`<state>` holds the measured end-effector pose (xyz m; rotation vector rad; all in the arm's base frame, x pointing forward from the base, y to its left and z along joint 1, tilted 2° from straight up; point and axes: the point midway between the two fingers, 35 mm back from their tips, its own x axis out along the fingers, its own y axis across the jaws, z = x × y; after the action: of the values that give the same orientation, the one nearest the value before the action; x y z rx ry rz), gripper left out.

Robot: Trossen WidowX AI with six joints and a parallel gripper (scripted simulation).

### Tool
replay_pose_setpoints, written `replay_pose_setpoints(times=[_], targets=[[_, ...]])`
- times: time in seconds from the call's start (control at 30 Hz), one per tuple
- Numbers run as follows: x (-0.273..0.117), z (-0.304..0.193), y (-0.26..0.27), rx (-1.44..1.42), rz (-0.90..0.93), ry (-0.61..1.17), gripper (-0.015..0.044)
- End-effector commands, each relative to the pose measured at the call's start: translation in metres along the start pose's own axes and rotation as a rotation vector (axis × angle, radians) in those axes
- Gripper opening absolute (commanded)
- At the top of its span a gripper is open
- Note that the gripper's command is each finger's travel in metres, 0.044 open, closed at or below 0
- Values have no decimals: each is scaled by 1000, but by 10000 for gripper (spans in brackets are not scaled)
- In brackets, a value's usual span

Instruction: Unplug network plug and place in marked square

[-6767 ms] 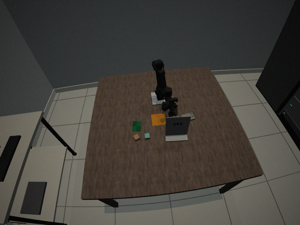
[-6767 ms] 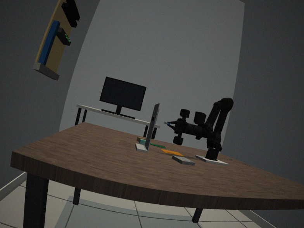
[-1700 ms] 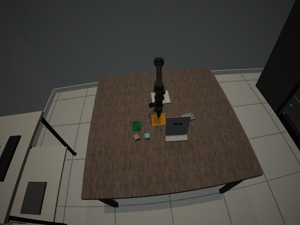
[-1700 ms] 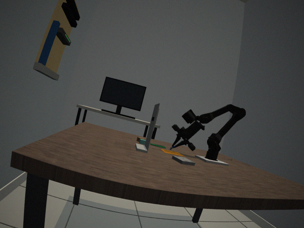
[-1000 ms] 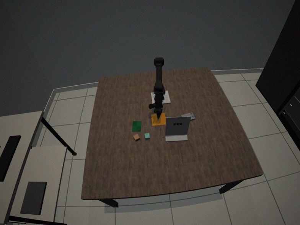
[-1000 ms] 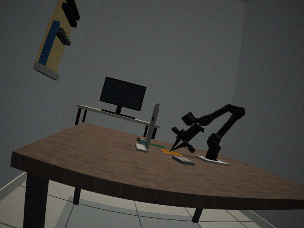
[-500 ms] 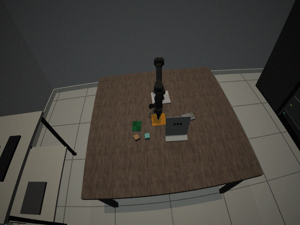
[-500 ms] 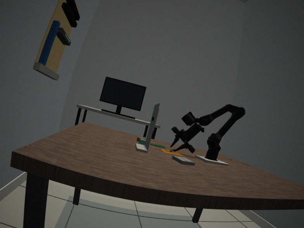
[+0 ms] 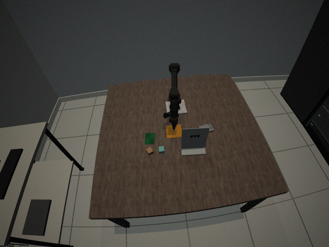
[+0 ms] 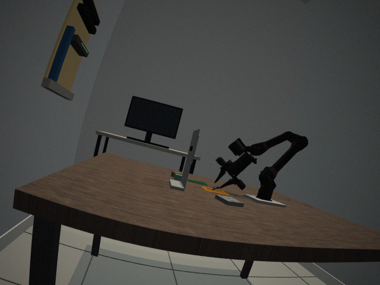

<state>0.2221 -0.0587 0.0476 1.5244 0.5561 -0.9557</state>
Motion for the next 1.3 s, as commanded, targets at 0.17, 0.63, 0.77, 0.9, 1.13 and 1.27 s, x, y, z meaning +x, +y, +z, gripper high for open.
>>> replay_pose_setpoints(times=[0.17,0.63,0.77,0.9,1.13,1.27], targets=[[-10,0,2,3,7,-2,156],[-21,-1,5,2,6,0,156],[-25,-1,9,2,6,0,156],[-29,-1,12,2,6,0,156],[-36,-1,18,2,6,0,156],[-40,-1,21,2,6,0,156]])
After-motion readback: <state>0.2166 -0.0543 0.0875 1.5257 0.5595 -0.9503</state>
